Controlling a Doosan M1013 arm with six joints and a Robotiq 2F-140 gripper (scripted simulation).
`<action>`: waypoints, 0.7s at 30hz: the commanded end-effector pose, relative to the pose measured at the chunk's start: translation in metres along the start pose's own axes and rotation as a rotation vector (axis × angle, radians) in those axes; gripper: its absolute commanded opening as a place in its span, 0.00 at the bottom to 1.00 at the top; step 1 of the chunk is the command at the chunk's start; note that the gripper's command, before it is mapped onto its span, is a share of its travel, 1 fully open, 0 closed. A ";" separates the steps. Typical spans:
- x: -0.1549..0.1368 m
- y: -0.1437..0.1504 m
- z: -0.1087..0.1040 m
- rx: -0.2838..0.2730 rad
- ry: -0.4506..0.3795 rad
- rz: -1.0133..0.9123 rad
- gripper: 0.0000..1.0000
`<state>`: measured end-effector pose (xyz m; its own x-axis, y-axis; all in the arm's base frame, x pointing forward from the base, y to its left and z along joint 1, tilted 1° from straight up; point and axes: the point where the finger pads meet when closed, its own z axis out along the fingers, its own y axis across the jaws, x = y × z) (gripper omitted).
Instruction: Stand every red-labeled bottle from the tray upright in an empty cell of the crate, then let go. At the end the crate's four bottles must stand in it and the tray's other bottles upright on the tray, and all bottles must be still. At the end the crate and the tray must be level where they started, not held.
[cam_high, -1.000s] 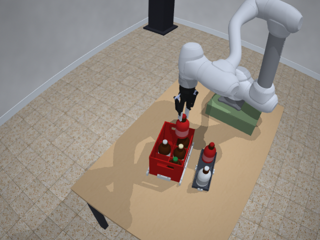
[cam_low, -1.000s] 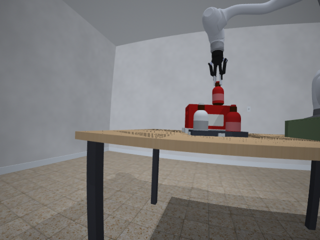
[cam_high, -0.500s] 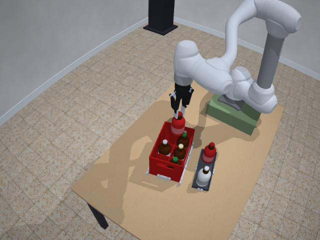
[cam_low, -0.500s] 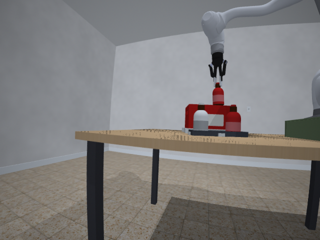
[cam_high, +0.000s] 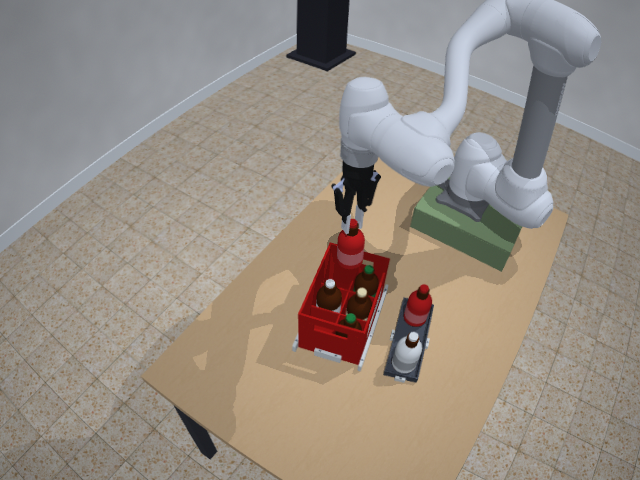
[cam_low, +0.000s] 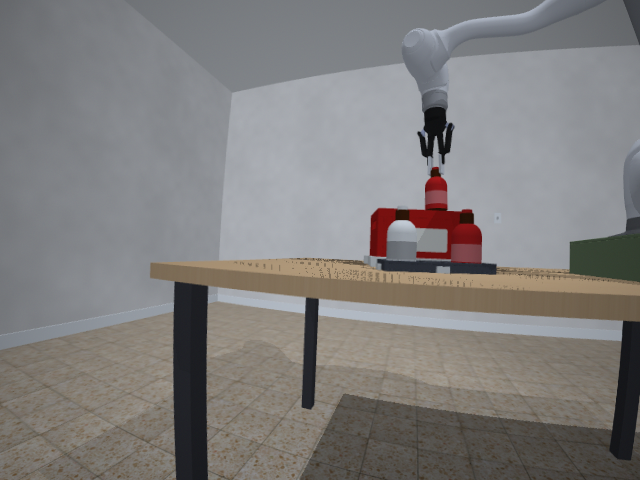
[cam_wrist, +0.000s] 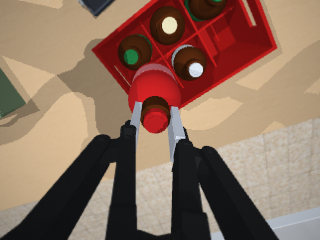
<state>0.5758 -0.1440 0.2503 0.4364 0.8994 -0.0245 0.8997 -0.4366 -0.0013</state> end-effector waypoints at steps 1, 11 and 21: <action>-0.004 0.001 0.000 0.000 0.000 0.000 0.00; -0.012 0.005 0.000 0.000 0.000 0.000 0.00; -0.019 0.008 0.000 0.000 0.000 0.000 0.00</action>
<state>0.5748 -0.1639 0.2507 0.4364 0.8994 -0.0245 0.8997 -0.4366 -0.0013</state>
